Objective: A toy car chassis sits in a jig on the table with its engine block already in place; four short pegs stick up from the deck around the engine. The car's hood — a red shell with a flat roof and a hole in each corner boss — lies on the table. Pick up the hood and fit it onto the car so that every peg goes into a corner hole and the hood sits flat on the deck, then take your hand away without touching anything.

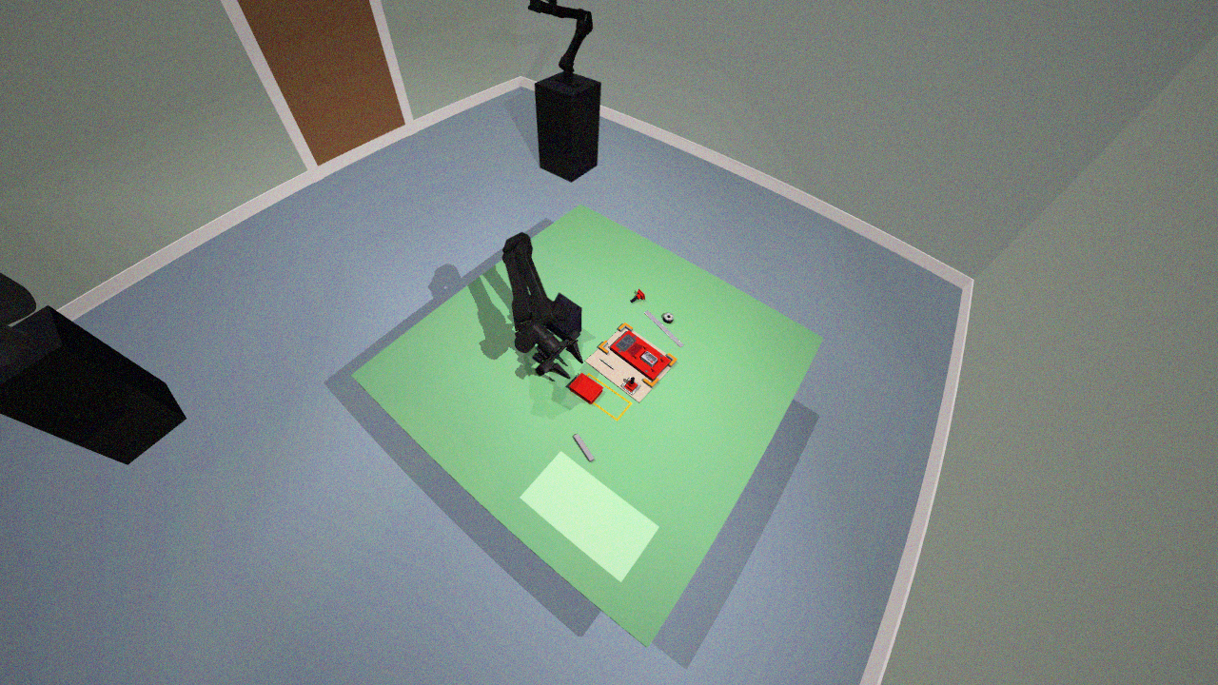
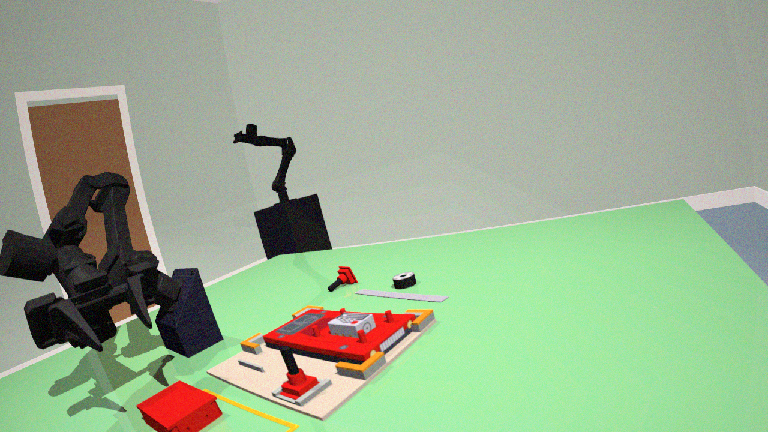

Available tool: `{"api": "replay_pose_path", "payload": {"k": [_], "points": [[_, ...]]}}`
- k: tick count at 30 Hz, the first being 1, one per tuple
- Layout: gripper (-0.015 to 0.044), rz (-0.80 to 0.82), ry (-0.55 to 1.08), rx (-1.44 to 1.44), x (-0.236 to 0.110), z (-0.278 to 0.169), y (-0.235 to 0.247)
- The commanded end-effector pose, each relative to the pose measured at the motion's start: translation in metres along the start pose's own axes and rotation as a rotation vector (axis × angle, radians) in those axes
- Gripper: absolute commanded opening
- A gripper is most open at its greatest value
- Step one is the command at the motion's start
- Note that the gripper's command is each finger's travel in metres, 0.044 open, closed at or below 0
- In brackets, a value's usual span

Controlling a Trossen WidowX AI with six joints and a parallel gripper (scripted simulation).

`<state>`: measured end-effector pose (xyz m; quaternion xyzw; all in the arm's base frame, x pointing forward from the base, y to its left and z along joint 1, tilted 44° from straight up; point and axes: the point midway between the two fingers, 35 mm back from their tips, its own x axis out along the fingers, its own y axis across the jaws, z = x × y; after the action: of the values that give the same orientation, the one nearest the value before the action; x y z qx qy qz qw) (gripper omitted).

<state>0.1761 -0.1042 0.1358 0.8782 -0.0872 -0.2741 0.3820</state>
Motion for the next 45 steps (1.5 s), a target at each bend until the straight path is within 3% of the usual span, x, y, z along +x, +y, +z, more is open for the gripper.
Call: {"api": "replay_pose_path", "payload": {"k": [1,3,13,19,26,45], "points": [[0.0387,-0.073,-0.066,-0.159,0.003,0.002,-0.002],[0.044,-0.155,-0.123,-0.328,0.006,0.005,-0.005],[0.044,-0.679,-0.255,-1.296,0.023,0.011,-0.01],[0.044,-1.055,-0.194,-1.949,0.039,0.003,-0.008],[0.044,-1.501,-0.011,-2.65,0.064,-0.022,-0.009],[0.044,-1.513,-0.005,-2.668,0.065,-0.022,-0.01]]}}
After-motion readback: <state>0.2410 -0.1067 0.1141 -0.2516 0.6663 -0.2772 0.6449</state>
